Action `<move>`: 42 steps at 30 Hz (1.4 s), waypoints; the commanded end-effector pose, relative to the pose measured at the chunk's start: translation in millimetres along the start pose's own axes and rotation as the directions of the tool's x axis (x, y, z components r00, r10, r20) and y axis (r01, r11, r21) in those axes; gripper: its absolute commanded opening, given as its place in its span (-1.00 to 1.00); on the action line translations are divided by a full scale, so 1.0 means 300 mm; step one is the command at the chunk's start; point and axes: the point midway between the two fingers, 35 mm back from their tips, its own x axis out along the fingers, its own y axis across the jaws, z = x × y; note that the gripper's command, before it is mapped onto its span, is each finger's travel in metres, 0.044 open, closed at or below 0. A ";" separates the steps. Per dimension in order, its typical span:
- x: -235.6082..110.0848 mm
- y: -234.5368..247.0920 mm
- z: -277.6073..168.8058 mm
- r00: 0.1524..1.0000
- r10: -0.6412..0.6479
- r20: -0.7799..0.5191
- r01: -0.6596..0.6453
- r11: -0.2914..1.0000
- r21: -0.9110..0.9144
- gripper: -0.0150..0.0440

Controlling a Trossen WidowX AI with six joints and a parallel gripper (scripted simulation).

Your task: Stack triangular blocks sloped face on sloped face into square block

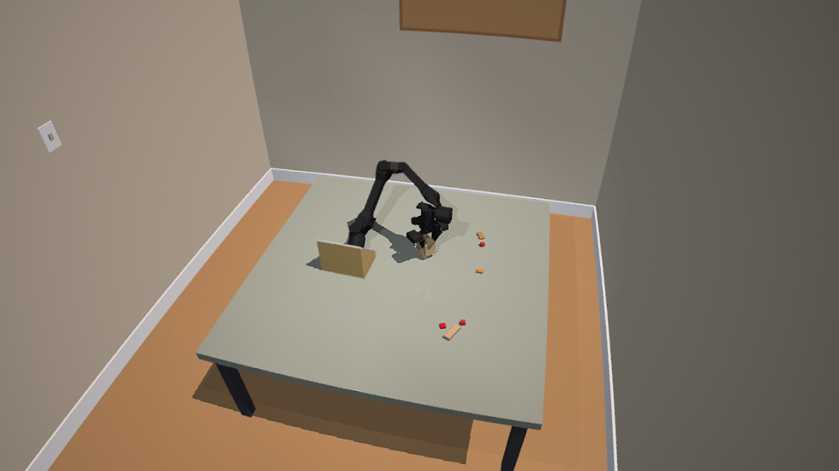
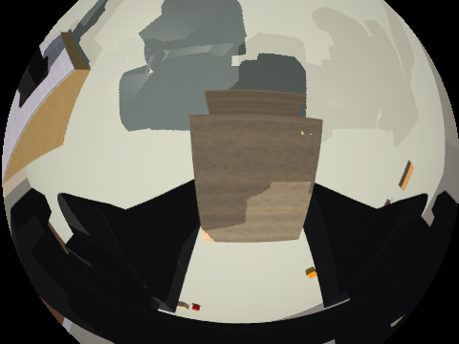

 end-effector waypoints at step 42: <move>0.064 -0.007 0.028 1.000 -0.012 0.003 0.012 1.000 0.006 -0.49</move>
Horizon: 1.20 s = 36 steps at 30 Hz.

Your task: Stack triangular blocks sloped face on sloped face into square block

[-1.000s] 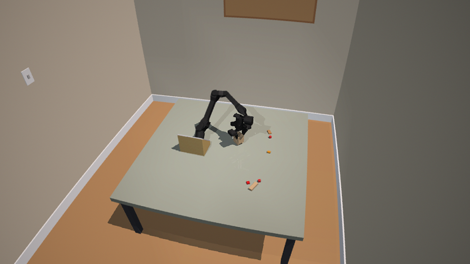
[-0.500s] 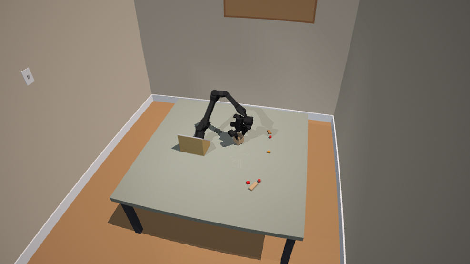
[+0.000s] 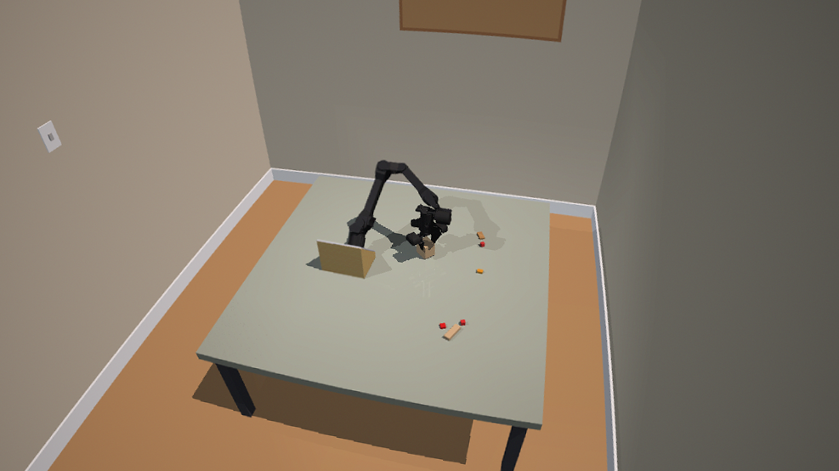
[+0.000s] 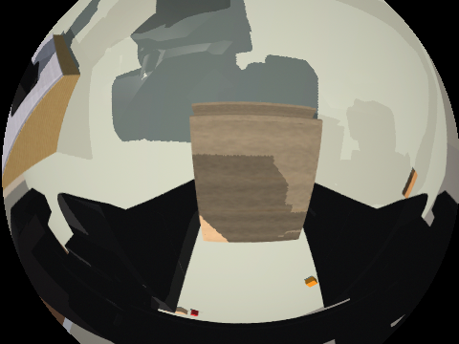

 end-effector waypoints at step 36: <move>0.019 0.002 0.008 1.000 -0.001 0.001 0.001 1.000 0.004 -0.49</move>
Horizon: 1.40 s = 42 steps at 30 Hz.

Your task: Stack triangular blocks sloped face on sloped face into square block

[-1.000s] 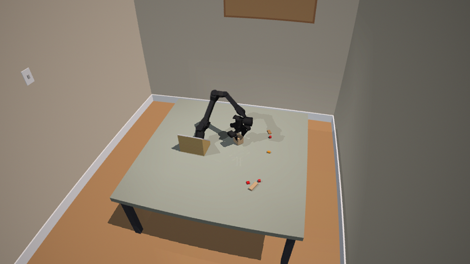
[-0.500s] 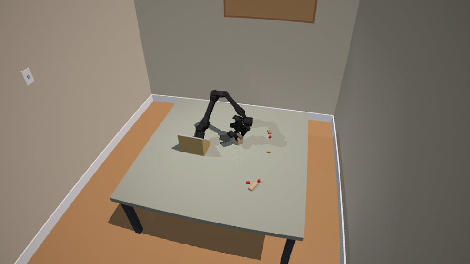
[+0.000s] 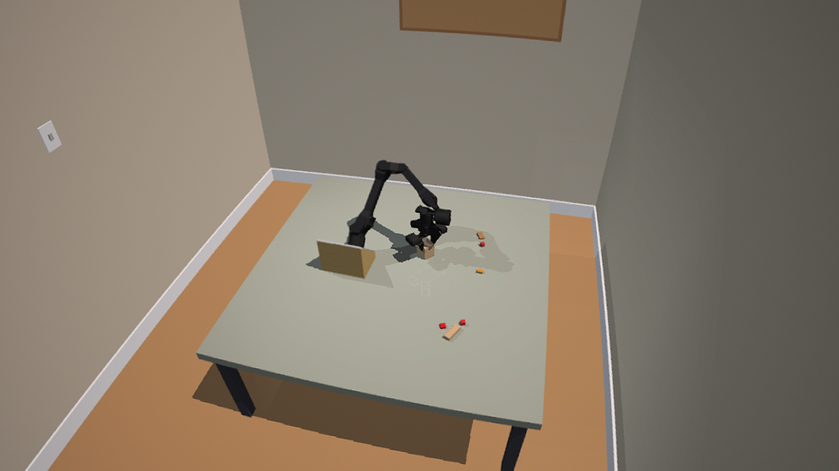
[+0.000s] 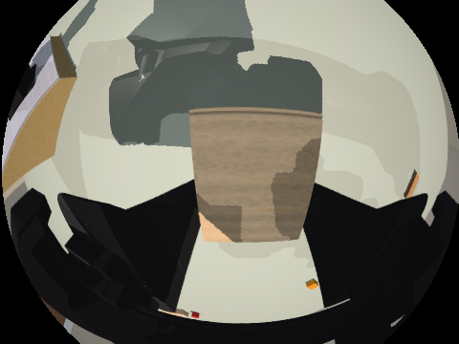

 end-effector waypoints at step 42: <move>-0.365 0.001 -0.002 1.000 0.005 -0.002 -0.005 1.000 0.001 1.00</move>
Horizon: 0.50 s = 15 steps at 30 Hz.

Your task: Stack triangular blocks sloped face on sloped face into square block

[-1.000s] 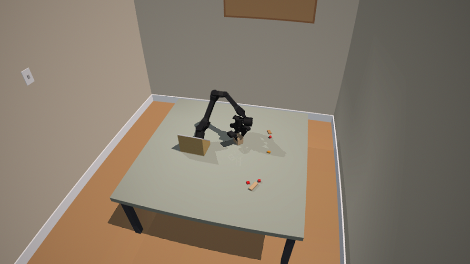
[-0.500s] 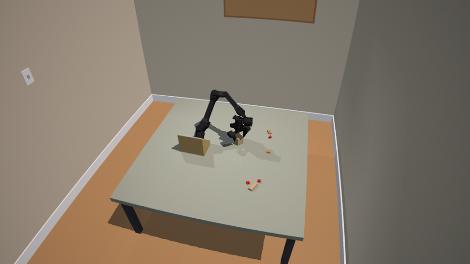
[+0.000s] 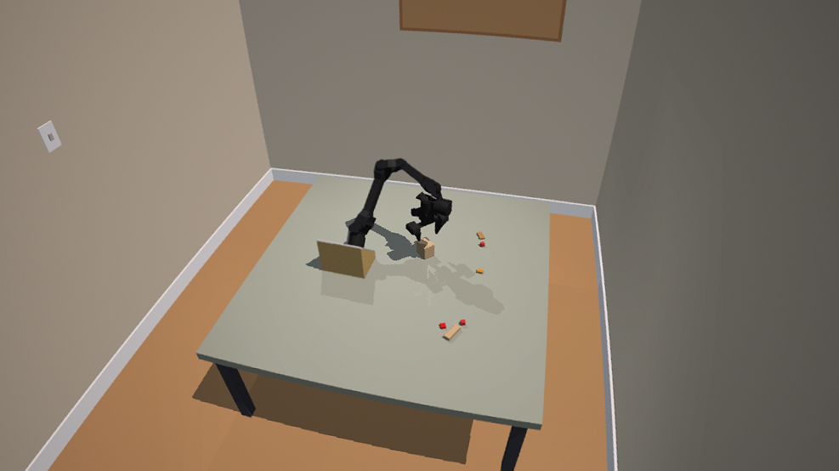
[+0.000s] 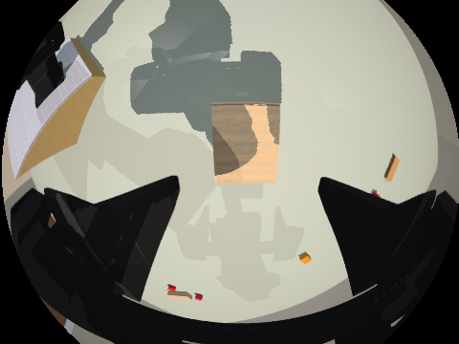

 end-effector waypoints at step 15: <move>-0.128 0.005 0.007 1.000 -0.006 -0.005 0.006 1.000 0.001 1.00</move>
